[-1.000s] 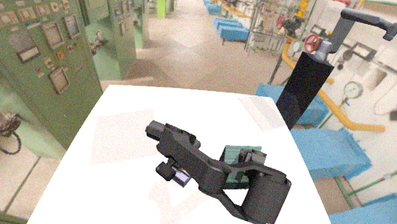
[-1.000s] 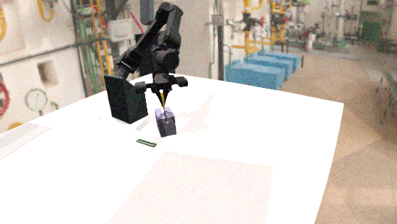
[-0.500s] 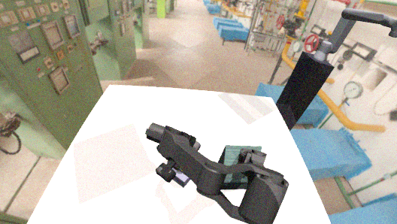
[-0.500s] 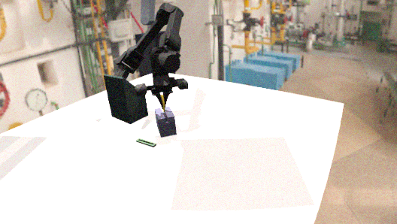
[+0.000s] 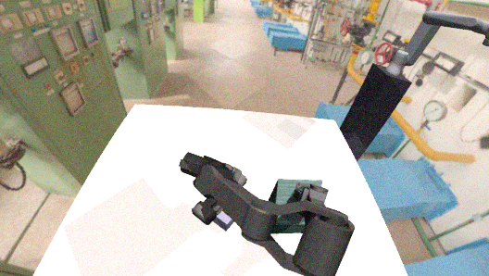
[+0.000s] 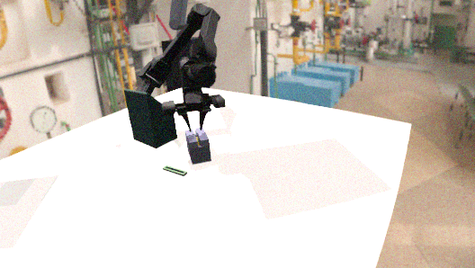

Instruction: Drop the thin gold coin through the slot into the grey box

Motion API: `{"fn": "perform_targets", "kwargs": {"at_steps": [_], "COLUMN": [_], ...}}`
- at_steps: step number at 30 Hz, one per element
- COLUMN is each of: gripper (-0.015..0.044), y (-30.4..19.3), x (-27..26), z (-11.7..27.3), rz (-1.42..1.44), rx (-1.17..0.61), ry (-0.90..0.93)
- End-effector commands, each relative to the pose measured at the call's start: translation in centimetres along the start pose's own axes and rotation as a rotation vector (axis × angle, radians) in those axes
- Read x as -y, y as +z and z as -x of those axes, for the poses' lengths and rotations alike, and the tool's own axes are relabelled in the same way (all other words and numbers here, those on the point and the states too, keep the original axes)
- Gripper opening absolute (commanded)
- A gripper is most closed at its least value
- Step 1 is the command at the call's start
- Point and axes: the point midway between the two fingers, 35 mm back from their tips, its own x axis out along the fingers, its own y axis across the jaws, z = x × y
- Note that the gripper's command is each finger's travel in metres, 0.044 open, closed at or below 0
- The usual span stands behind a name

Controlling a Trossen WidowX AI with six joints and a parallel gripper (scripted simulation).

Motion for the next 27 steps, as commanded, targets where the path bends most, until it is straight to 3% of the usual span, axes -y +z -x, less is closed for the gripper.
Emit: {"fn": "perform_targets", "kwargs": {"at_steps": [1,4,13,15,27], "gripper": [0.0161,0.0161,0.0397,0.044,0.044], "y": [0.0,0.0,0.0,-0.1,-0.3], "x": [0.0,0.0,0.0,0.1,0.1], "z": [0.0,0.0,2.1,4.2,5.4], "rz": [0.001,0.001,0.0,-0.003,-0.005], "rx": [0.0,0.0,0.0,-0.004,-0.008], "ry": [0.0,0.0,-0.001,0.001,0.003]}}
